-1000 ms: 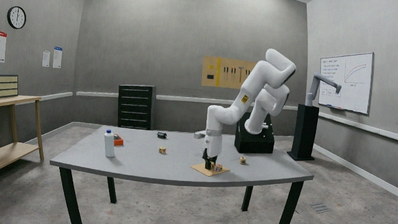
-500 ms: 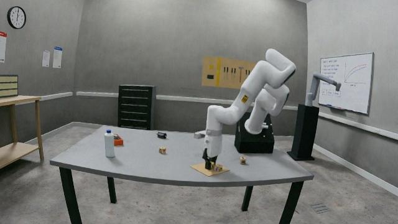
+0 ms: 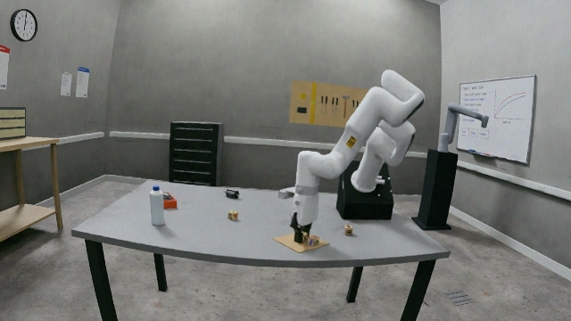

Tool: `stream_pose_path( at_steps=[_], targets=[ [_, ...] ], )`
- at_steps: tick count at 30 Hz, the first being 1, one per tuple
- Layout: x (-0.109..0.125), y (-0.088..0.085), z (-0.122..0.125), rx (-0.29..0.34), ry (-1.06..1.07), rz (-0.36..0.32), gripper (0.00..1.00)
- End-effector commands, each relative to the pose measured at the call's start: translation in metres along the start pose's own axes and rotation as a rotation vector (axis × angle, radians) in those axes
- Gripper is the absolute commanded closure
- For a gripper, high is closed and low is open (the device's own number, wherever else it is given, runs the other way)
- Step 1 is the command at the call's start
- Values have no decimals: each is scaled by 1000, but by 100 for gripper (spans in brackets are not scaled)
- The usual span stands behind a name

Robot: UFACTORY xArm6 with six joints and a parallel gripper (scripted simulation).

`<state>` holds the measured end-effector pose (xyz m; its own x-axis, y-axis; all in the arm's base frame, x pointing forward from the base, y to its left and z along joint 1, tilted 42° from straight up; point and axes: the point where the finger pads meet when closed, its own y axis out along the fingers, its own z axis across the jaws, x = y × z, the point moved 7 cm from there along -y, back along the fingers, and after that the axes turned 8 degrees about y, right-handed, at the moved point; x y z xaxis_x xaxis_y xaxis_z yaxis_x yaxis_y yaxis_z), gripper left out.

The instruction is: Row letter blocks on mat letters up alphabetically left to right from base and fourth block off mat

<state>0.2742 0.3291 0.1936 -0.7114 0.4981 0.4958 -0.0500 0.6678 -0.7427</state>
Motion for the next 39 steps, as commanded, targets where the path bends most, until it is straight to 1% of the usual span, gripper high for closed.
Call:
stream_pose_path(
  at_steps=[1, 3, 4, 6, 7, 9, 10, 12, 13, 17, 18, 28, 34, 39],
  targets=[
    [0, -1, -1, -3, -1, 1, 72],
    [0, -1, -1, -3, -1, 1, 72],
    [0, -1, -1, -3, -1, 1, 68],
    [0, -1, -1, -3, -1, 1, 68],
    [0, -1, -1, -3, -1, 1, 64],
    [0, -1, -1, -3, -1, 1, 64],
    [0, -1, -1, -3, -1, 1, 60],
    [0, -1, -1, -3, -1, 1, 60],
    [0, -1, -1, -3, -1, 1, 56],
    [0, -1, -1, -3, -1, 1, 56],
    [0, -1, -1, -3, -1, 1, 52],
    [0, -1, -1, -3, -1, 1, 52],
    [0, -5, -1, -3, -1, 1, 52],
    [0, -22, -1, -3, -1, 1, 52]
  ],
)
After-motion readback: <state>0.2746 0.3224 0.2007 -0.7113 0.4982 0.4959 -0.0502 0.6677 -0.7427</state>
